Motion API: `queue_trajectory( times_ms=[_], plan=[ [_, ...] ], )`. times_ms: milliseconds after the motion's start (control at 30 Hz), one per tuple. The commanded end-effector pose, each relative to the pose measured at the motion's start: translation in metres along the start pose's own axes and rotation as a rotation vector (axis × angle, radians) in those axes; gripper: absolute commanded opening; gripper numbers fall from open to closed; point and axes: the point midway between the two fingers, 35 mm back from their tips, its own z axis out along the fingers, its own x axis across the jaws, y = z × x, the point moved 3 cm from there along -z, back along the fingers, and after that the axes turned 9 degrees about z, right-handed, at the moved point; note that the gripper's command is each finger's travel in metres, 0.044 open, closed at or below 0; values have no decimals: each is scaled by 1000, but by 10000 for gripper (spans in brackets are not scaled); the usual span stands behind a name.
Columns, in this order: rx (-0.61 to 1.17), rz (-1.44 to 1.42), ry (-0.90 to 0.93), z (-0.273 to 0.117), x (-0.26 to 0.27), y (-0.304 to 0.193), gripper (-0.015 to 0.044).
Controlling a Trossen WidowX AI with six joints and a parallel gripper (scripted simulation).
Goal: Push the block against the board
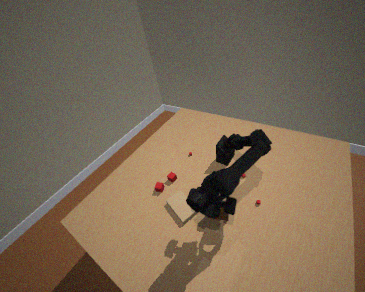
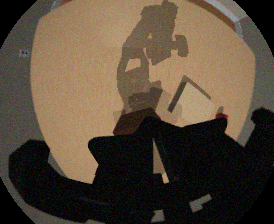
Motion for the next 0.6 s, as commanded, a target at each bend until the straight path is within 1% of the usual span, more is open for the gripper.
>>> queue_trajectory(
  times_ms=[0, 200, 367, 567],
  plan=[
    [43, -126, 3, 5, 20, 1, 0],
    [51, -147, 5, 8, 24, 1, 0],
    [50, -148, 6, 53, 24, -2, 0],
    [50, -148, 7, 55, 24, -2, 0]
  ],
)
